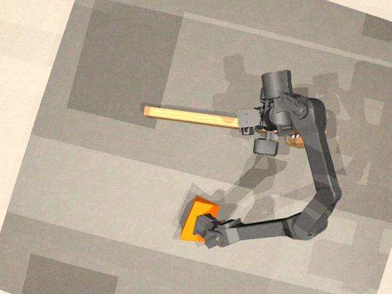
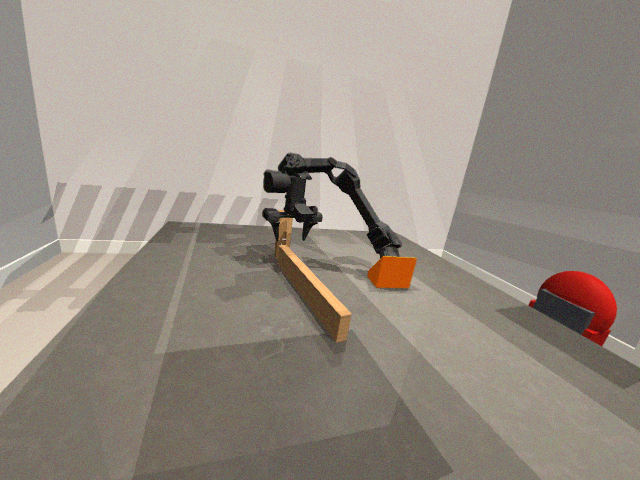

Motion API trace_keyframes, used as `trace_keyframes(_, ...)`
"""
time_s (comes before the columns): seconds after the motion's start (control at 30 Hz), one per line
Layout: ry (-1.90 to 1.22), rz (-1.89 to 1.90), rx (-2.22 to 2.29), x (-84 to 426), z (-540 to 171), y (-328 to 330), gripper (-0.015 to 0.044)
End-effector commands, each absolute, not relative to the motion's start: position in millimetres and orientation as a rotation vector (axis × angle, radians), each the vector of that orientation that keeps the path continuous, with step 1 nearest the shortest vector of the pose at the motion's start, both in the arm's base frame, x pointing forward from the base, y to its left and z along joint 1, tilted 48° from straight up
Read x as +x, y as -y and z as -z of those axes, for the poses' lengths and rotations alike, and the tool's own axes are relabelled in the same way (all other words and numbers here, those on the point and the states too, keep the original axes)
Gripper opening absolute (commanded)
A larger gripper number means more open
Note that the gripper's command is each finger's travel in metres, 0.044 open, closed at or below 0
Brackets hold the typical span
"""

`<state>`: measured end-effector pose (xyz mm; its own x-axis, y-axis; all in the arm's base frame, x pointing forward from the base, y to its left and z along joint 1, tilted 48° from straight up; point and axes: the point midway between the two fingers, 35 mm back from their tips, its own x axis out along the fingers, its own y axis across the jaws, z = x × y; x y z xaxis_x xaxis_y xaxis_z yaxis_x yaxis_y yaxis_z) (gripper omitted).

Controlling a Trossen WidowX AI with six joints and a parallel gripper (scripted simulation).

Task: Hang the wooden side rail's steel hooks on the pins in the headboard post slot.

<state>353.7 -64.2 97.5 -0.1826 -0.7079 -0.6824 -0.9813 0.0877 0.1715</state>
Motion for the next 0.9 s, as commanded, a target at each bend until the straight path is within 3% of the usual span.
trace_keyframes(0.0, -1.951, -0.861, -1.659, 350.5, -90.1, 73.5, 0.0440)
trace_keyframes(0.87, -1.950, -0.861, -1.660, 344.3, -60.5, 104.4, 0.0440)
